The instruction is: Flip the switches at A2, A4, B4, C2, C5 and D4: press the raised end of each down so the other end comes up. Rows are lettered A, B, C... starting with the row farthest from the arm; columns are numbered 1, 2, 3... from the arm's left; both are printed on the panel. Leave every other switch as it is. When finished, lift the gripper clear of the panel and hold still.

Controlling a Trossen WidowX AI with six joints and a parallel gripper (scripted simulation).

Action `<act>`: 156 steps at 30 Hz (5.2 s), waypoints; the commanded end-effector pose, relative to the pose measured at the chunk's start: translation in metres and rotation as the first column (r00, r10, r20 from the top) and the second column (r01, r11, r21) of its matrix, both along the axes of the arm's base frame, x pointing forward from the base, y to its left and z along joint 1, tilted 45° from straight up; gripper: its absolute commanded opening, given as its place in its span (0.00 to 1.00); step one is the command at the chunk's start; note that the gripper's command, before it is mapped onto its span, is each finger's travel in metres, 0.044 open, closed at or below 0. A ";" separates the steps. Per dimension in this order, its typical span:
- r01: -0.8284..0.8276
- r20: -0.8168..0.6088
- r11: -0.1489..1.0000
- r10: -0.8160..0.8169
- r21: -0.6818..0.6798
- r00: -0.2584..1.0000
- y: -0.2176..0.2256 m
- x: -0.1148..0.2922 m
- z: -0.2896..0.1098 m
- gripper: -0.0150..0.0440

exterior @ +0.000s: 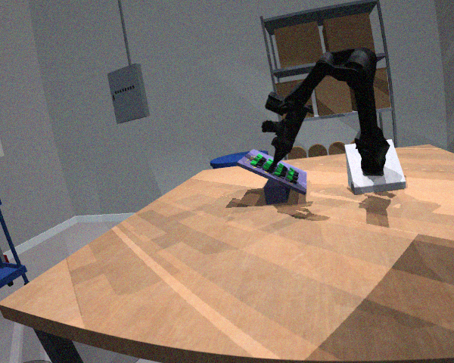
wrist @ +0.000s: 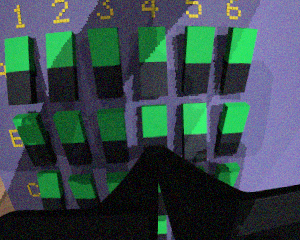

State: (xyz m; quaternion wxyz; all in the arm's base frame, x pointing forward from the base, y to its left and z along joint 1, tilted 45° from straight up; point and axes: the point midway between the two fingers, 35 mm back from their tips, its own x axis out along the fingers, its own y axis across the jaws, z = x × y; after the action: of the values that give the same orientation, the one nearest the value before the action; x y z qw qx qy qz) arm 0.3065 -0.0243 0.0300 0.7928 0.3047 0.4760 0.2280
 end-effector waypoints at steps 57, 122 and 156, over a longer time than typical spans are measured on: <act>-0.036 -0.041 0.999 0.036 -0.002 0.999 0.033 -0.024 0.030 0.25; -0.037 -0.037 0.999 0.037 0.000 0.999 0.038 -0.021 0.026 0.25; -0.036 -0.040 0.999 0.035 -0.006 0.999 -0.023 -0.023 -0.013 0.25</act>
State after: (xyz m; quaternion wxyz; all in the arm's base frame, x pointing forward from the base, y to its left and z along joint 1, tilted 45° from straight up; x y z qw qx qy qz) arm 0.2831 -0.0503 0.0201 0.7822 0.2953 0.4962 0.2342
